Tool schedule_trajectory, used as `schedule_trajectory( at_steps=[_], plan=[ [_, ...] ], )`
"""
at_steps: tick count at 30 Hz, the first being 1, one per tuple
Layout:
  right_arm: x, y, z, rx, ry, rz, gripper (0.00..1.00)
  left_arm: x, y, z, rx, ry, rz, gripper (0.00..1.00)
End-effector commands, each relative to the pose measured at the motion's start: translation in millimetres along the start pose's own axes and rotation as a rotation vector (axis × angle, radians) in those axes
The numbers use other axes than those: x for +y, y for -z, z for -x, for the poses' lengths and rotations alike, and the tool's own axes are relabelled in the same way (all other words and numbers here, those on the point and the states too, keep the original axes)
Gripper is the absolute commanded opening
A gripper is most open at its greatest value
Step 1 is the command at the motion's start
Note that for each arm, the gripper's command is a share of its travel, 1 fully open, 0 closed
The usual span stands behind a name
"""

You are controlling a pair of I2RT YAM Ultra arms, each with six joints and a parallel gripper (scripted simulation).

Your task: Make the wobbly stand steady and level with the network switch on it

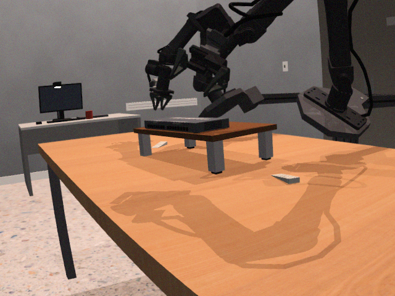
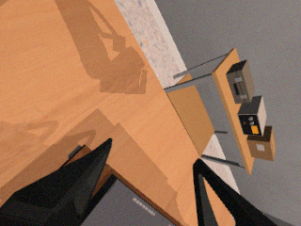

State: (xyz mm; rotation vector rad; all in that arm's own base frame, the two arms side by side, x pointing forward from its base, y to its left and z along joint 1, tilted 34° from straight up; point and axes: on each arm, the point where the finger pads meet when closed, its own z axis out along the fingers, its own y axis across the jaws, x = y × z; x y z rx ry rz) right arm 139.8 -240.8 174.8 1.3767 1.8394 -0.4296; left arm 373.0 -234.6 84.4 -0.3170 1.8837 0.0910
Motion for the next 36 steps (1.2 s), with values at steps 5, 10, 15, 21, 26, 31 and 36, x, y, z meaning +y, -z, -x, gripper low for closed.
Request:
schedule_trajectory(
  at_steps=[5, 10, 15, 21, 26, 31, 36],
  plan=[
    [1.9, 6.0, 10.9, -0.038, 0.0, 0.006, 0.43, -9.2, 6.8, 8.6, -0.015, 0.016, -0.022, 1.0],
    [0.9, -7.8, -9.4, 0.031, 0.041, -0.008, 0.43, -15.5, -0.2, 29.3, -0.02, 0.066, -0.037, 1.0],
    [12.5, -8.8, -1.0, 0.015, 0.145, 0.0, 0.43, -12.6, -6.6, 42.0, 0.014, 0.034, -0.058, 1.0],
    [31.8, -25.2, -26.6, 0.088, 0.383, 0.009, 0.43, -3.0, -20.6, 86.2, 0.041, 0.027, -0.114, 1.0],
    [54.7, -28.0, -25.3, 0.084, 0.546, 0.034, 0.43, 11.5, -27.4, 111.7, 0.055, 0.01, -0.149, 1.0],
    [72.3, -43.1, -79.0, 0.193, 0.86, 0.059, 0.43, 36.6, -30.9, 172.3, 0.025, 0.001, -0.217, 1.0],
    [99.7, -45.7, -106.2, 0.214, 1.148, 0.099, 0.43, 72.1, -23.8, 226.3, -0.035, -0.018, -0.262, 1.0]
  ],
)
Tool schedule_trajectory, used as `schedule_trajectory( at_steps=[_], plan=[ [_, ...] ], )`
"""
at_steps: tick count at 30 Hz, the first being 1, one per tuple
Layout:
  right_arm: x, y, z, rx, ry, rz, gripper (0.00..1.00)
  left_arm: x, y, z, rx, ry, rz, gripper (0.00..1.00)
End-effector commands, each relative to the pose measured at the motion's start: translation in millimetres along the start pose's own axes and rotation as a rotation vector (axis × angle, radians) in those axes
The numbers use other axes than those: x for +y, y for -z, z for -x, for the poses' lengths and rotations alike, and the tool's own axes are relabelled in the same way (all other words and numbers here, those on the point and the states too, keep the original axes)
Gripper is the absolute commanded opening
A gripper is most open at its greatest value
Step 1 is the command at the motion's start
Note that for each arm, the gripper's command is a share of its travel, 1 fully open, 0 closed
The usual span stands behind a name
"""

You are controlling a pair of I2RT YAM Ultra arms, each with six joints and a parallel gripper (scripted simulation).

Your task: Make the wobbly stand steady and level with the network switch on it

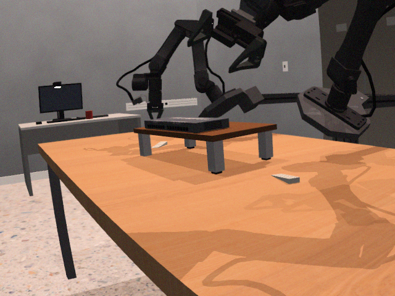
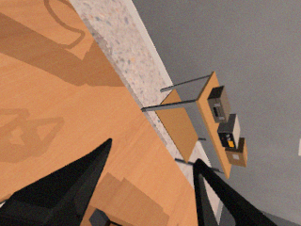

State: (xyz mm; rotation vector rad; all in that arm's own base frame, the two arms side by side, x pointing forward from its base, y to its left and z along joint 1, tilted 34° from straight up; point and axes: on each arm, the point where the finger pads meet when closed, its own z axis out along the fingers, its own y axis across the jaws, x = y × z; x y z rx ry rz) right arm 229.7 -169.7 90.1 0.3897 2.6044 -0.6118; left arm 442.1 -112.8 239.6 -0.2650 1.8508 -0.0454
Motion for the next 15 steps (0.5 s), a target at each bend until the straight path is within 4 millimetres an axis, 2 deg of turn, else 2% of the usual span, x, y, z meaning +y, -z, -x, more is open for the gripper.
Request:
schedule_trajectory(
  at_steps=[1, 3, 5, 6, 7, 8, 9, 10, 12, 13, 15],
  plan=[
    [16.8, -9.7, -1.3, 0.027, 0.252, -0.046, 0.43, -8.8, 15.7, 49.9, -0.022, -0.059, -0.148, 1.0],
    [32.0, -12.8, -1.7, 0.037, 0.371, -0.04, 0.43, 4.1, 24.0, 71.0, -0.053, -0.076, -0.165, 1.0],
    [32.0, -12.8, -1.7, 0.037, 0.371, -0.04, 0.43, 4.1, 24.0, 71.0, -0.053, -0.076, -0.165, 1.0],
    [36.6, -8.8, 10.4, 0.012, 0.417, -0.047, 0.43, 10.1, 26.8, 78.8, -0.064, -0.087, -0.172, 1.0],
    [42.5, -9.4, 14.1, 0.01, 0.461, -0.047, 0.43, 15.9, 32.3, 87.2, -0.078, -0.094, -0.177, 1.0],
    [53.0, -15.5, -2.0, 0.046, 0.532, -0.033, 0.43, 22.5, 38.8, 100.2, -0.107, -0.099, -0.181, 1.0],
    [60.7, -18.1, -9.3, 0.062, 0.595, -0.029, 0.43, 28.3, 44.6, 109.4, -0.125, -0.11, -0.187, 1.0],
    [69.5, -18.4, -9.6, 0.066, 0.668, -0.024, 0.43, 35.0, 53.6, 124.9, -0.159, -0.125, -0.195, 1.0],
    [82.9, -19.2, -11.5, 0.07, 0.791, -0.029, 0.43, 45.6, 67.8, 141.6, -0.194, -0.158, -0.209, 1.0],
    [89.1, -17.8, -5.8, 0.056, 0.839, -0.037, 0.43, 50.2, 74.0, 147.0, -0.206, -0.176, -0.216, 1.0],
    [99.6, -20.4, -17.5, 0.075, 0.937, -0.035, 0.43, 60.4, 82.2, 150.2, -0.215, -0.2, -0.215, 1.0]
  ],
)
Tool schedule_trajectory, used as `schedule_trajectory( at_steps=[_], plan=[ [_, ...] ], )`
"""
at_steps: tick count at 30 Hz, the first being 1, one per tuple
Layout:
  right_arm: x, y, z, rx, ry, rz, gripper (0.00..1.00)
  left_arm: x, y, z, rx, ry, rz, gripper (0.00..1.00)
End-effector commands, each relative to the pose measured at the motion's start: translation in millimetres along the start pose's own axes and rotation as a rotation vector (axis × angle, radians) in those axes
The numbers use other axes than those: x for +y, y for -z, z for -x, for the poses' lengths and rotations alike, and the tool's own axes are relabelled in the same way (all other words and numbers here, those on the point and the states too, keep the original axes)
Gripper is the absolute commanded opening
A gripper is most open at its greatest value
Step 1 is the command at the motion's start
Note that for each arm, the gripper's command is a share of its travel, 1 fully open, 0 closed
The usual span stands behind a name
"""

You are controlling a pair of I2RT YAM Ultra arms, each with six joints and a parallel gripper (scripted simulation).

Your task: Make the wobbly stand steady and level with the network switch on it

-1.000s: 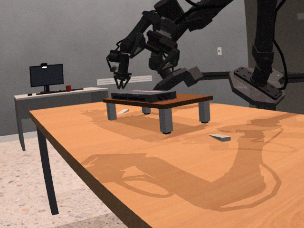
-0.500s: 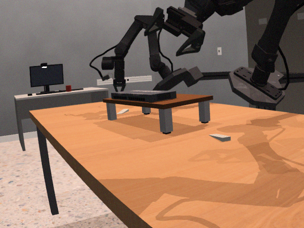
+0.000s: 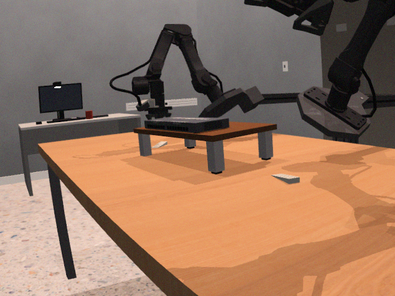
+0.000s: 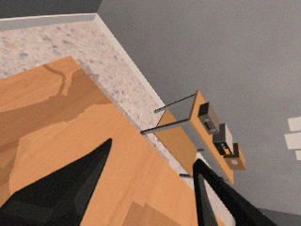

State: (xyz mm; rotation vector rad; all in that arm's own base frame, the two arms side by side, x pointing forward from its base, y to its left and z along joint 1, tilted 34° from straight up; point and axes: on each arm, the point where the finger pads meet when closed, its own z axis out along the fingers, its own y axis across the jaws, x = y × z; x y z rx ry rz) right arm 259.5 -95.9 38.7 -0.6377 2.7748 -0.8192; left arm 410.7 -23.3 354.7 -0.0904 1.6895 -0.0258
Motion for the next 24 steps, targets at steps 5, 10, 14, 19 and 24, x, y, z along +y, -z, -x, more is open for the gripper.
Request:
schedule_trajectory(
  at_steps=[5, 10, 14, 19, 24],
  plan=[
    [22.0, 0.2, 17.0, 0.003, 0.291, -0.055, 0.43, 7.5, 40.3, 62.7, -0.119, -0.101, -0.105, 1.0],
    [29.4, -1.6, 19.8, 0.001, 0.304, -0.035, 0.43, 13.6, 46.2, 68.8, -0.142, -0.092, -0.085, 1.0],
    [35.0, 2.0, 20.3, -0.015, 0.272, 0.001, 0.43, 9.6, 54.5, 92.7, -0.223, -0.063, -0.083, 1.0],
    [31.6, 3.9, 27.8, -0.036, 0.263, -0.01, 0.43, 14.5, 47.1, 81.7, -0.201, -0.076, -0.069, 1.0],
    [32.9, 2.8, 26.5, -0.025, 0.283, -0.004, 0.43, 15.1, 37.5, 62.9, -0.158, -0.078, -0.069, 1.0]
  ],
)
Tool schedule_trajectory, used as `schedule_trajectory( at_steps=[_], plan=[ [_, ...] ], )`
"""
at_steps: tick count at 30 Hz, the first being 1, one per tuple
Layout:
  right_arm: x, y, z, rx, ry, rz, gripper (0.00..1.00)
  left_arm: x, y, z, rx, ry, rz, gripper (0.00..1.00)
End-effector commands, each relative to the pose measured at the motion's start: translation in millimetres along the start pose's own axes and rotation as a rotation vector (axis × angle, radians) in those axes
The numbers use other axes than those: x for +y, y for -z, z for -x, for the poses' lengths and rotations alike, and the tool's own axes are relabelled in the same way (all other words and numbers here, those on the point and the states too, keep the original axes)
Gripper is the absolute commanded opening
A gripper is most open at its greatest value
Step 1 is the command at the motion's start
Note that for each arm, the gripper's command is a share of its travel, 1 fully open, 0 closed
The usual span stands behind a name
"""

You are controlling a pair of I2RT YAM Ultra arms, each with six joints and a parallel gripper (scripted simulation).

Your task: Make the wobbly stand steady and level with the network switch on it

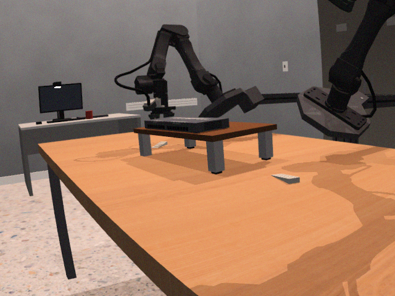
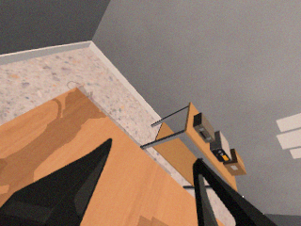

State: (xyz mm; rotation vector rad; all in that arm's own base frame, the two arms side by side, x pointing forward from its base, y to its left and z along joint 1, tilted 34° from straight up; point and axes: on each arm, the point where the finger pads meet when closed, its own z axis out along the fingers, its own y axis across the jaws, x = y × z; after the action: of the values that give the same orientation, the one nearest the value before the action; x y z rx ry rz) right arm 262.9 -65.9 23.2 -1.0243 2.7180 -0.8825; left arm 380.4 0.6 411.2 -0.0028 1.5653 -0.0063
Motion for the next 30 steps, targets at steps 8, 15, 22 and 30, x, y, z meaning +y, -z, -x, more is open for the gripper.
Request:
schedule_trajectory(
  at_steps=[8, 15, 22, 30],
  plan=[
    [-8.6, 8.3, 15.9, -0.055, -0.003, -0.021, 0.43, -5.5, 7.5, 28.5, -0.079, -0.013, -0.024, 1.0],
    [-13.1, 11.1, 17.4, -0.059, -0.002, -0.03, 0.43, -5.5, 7.5, 28.5, -0.079, -0.013, -0.024, 1.0],
    [4.8, -13.7, 2.3, -0.011, 0.022, 0.008, 0.43, -5.5, 7.5, 28.5, -0.079, -0.013, -0.024, 1.0],
    [3.7, -26.5, 2.9, -0.016, 0.018, 0.004, 0.43, -5.5, 7.5, 28.5, -0.079, -0.013, -0.024, 1.0]
  ],
)
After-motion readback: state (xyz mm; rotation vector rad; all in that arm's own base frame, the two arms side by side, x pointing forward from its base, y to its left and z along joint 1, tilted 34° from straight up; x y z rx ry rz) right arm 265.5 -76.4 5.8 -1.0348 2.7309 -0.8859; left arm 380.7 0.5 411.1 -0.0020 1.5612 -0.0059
